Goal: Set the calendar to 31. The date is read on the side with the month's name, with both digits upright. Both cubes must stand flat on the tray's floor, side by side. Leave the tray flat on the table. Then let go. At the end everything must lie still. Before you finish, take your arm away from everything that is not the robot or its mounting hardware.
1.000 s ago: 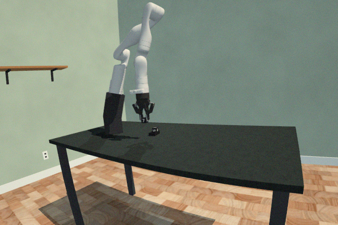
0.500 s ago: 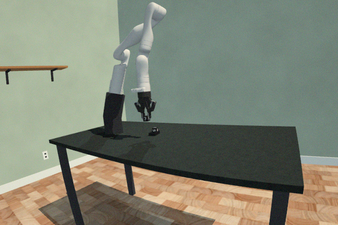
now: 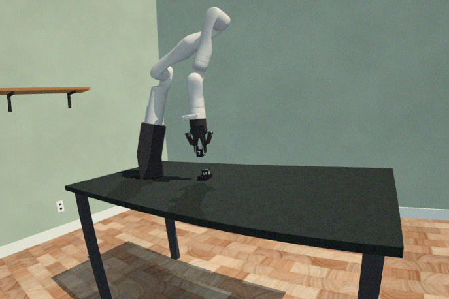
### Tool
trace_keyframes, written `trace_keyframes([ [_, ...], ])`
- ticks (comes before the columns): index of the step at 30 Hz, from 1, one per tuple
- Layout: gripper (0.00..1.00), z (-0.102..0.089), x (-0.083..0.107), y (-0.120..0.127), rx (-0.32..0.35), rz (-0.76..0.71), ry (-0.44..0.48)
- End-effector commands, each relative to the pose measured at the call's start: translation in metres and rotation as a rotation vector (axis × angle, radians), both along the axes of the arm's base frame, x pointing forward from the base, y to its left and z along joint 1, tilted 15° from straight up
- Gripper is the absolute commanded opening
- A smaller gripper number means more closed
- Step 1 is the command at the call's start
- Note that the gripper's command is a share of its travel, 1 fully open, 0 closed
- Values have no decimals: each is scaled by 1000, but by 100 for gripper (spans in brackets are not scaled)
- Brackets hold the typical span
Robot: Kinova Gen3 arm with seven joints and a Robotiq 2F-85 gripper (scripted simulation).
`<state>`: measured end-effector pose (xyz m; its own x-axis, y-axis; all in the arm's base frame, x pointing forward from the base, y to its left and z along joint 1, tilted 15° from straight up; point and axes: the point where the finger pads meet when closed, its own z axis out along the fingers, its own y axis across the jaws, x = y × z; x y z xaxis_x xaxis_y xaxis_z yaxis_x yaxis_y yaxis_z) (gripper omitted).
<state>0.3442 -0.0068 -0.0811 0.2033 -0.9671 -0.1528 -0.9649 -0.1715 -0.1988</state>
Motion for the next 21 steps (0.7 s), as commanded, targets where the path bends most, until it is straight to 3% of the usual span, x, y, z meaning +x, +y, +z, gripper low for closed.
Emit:
trace_keyframes([
  [1, 26, 1, 1, 3, -1, 8, -2],
  [12, 26, -1, 1, 3, -1, 8, -2],
  [21, 26, -17, 4, 6, -1, 8, -3],
])
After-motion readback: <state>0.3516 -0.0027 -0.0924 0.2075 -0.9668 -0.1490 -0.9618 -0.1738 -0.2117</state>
